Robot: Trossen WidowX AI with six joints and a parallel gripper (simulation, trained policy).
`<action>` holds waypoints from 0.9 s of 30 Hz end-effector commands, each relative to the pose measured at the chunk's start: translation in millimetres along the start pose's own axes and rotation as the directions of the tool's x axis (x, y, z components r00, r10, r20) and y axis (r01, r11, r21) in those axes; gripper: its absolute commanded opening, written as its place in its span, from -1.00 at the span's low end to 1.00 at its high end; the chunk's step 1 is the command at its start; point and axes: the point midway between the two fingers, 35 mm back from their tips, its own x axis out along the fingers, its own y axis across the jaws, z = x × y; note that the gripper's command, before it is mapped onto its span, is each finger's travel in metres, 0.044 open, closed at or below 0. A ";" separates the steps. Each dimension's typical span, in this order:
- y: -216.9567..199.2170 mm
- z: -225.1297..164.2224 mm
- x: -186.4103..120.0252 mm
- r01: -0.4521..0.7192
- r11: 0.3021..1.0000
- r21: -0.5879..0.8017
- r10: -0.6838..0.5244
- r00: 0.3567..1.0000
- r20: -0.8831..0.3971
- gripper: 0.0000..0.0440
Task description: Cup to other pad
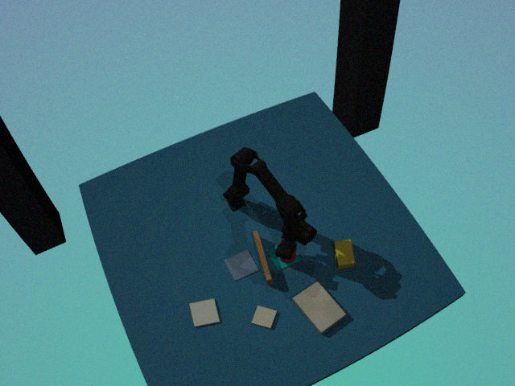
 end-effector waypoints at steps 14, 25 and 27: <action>0.7 -1.6 5.1 0.012 0.999 0.051 -0.015 0.999 0.052 -0.47; 4.4 -7.0 -14.6 -0.003 0.998 0.057 -0.004 0.993 0.120 -0.35; 5.1 -8.4 -18.0 -0.004 0.998 0.058 -0.004 0.991 0.131 -0.32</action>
